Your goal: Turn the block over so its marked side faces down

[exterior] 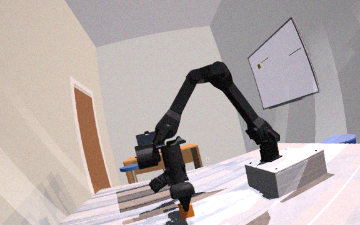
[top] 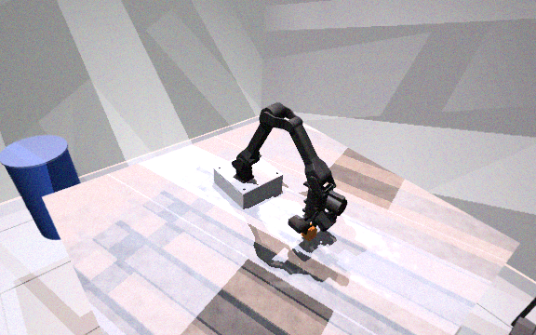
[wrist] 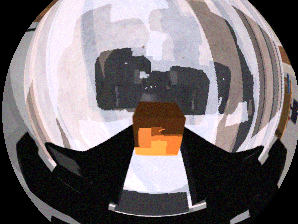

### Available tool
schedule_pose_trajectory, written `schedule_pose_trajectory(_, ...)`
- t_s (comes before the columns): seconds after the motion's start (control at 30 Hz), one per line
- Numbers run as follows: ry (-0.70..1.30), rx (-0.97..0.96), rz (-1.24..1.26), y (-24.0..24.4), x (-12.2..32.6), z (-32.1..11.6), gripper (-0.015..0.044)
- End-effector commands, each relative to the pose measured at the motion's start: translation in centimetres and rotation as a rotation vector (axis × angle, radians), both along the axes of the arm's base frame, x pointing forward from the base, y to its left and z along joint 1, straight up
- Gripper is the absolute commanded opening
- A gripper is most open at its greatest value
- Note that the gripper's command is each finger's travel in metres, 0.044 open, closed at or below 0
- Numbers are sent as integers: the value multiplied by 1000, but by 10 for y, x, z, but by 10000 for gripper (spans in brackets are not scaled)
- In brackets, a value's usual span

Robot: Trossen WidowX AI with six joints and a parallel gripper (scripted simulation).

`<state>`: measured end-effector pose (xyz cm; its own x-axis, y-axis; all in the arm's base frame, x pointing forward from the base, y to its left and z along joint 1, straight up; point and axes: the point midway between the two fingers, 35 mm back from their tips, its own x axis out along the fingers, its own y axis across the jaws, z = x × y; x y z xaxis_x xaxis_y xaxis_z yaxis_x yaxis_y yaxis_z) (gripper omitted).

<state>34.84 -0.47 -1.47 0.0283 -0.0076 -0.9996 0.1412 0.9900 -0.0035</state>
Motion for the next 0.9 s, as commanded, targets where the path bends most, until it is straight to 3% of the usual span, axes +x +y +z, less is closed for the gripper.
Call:
schedule_pose_trajectory(0.0,2,3,4,0,-1,-1,78)
schedule_pose_trajectory(0.17,2,3,4,0,-1,10,0)
schedule_pose_trajectory(0.3,1,3,4,1,-1,29,0)
schedule_pose_trajectory(0.87,-182,-26,8,1,1,20,0)
